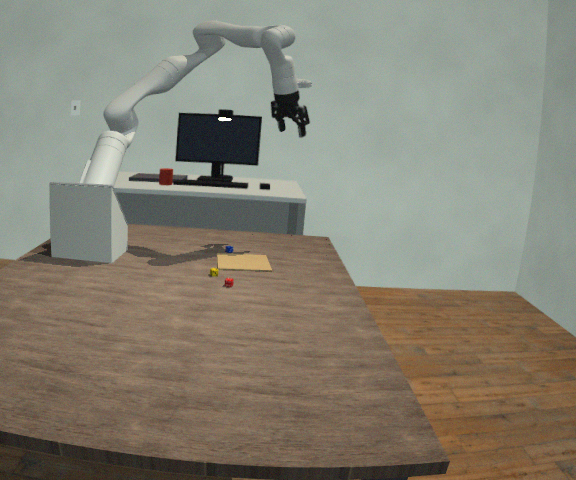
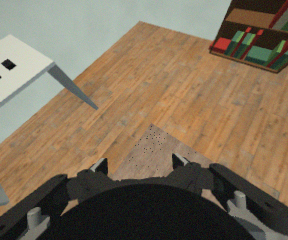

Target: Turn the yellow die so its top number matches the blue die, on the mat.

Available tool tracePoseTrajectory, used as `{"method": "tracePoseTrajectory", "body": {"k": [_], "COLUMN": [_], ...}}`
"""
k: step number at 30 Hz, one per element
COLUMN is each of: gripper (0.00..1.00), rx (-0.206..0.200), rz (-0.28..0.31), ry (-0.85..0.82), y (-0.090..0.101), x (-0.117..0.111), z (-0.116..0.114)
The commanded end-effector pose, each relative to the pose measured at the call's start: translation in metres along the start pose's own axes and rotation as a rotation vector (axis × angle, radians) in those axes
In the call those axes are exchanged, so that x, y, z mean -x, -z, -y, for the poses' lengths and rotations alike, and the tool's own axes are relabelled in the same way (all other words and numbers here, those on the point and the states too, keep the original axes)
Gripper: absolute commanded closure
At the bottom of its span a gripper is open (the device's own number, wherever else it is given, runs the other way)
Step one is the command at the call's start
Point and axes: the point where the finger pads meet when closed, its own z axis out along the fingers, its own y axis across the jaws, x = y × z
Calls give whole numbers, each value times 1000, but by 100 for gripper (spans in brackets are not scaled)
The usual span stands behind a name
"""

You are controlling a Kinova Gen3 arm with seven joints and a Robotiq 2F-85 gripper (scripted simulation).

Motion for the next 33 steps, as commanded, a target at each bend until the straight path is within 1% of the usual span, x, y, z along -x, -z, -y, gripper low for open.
{"method": "tracePoseTrajectory", "body": {"k": [1, 18, 20, 23, 25, 26, 27, 28, 29, 30, 31, 32, 33], "gripper": [0, 0, 0, 0, 0, 0, 0, 0, 0, 0, 0, 0, 0], "rx": [1, 1, 4, 21, 42, 56, 56, 73, 73, 91, 91, 111, 111], "rz": [-1, -1, 0, 8, 19, 26, 26, 34, 34, 44, 44, 55, 55], "ry": [1, 0, -11, -78, -166, -223, -223, -287, -287, -359, -359, -436, -436], "y": [1, 1, 1, -1, -3, -4, -4, -5, -5, -6, -6, -6, -6], "x": [0, 0, 2, 16, 35, 48, 48, 64, 64, 82, 82, 102, 102], "z": [0, 0, -3, -22, -45, -59, -59, -75, -75, -92, -92, -109, -109]}}
